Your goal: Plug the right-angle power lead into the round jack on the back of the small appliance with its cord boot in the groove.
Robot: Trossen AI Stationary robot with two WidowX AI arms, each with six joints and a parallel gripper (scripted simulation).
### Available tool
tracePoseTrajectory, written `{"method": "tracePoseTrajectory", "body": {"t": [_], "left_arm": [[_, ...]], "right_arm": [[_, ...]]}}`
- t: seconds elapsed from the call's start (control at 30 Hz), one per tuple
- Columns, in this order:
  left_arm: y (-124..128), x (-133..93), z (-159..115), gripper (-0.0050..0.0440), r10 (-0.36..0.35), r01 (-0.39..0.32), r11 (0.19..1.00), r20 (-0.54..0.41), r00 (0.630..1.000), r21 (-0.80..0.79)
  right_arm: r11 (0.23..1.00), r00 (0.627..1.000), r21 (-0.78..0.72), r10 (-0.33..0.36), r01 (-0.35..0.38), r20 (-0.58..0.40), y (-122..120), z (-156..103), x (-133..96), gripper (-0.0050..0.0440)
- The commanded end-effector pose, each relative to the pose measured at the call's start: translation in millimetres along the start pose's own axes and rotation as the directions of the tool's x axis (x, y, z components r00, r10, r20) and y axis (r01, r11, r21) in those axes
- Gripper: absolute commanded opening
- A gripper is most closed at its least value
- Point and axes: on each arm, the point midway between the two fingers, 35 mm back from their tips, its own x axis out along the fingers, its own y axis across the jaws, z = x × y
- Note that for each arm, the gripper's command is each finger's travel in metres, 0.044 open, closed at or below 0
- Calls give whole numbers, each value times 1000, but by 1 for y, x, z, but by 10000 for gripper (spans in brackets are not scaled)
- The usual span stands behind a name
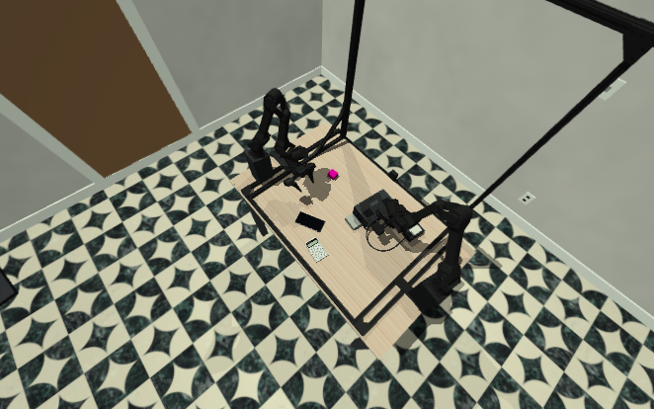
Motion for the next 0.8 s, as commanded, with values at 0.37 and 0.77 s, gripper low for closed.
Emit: {"method": "tracePoseTrajectory", "body": {"t": [0.37,0.77], "left_arm": [[-2,-36,7,400,-3,6,1000,262,965,-8],[-3,-45,8,400,-7,11,1000,310,951,-11]], "right_arm": [[1000,1000,-4,-2,2,2,0,0,0,400],[1000,1000,-4,-2,2,2,0,0,0,400]]}}
